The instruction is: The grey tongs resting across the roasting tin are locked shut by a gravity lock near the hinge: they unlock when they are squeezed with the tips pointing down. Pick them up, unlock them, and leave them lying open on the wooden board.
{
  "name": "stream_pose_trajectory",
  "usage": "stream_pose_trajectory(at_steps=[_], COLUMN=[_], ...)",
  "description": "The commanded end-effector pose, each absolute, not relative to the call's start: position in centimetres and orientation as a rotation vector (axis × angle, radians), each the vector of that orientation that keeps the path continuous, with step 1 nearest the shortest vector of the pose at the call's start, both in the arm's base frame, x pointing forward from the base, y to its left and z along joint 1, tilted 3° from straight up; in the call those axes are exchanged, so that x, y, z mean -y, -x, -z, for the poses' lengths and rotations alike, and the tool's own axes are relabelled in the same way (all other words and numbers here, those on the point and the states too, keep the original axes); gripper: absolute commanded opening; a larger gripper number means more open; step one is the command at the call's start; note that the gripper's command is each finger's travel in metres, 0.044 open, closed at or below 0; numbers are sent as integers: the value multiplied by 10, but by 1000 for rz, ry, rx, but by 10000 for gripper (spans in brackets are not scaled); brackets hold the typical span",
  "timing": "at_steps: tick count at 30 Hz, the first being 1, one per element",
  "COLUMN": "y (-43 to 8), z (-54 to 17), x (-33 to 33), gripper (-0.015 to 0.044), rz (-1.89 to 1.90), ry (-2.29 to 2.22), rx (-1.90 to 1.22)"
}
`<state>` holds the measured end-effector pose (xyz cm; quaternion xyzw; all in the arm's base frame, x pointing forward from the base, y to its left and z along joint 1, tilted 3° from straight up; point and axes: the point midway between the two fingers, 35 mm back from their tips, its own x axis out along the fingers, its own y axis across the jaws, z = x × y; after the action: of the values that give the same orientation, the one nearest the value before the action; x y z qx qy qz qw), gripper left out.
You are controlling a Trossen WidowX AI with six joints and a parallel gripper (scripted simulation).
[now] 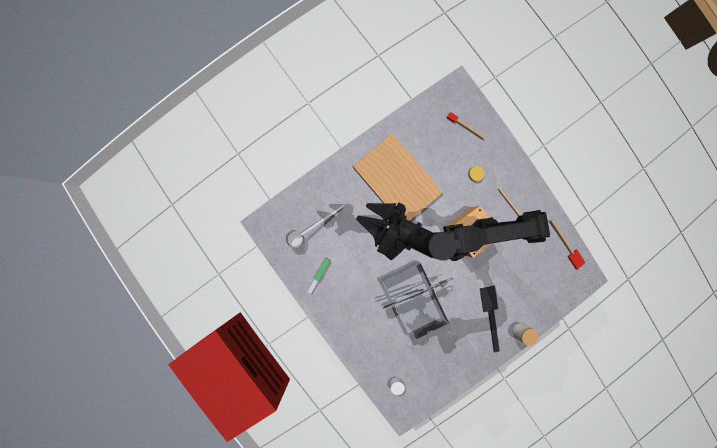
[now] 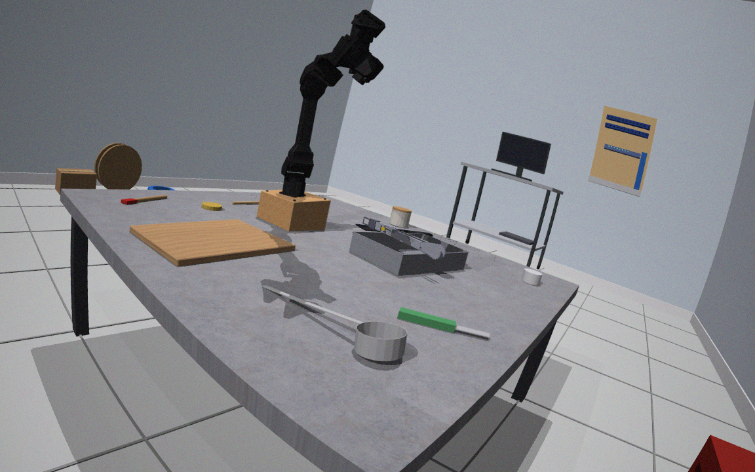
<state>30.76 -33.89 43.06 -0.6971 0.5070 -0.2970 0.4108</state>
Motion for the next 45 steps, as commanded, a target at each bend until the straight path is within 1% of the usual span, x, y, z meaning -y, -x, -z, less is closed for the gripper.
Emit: stream_pose_trajectory(at_steps=[1,9,16,23,30,32,45], y=[-350,-422,-452,-444,-402,-397,-394], z=[-387,-286,-195,-111,-47,-43,-40], x=[321,256,177,87,2,-5,-5], gripper=[440,440,440,440,440,440,440], rz=[487,-129,-708,-1315,-1898,-1950,-1950], ry=[1847,2029,2132,2142,2025,2007,2007], rx=[-1274,-1199,-1053,-829,-549,-521,-521])
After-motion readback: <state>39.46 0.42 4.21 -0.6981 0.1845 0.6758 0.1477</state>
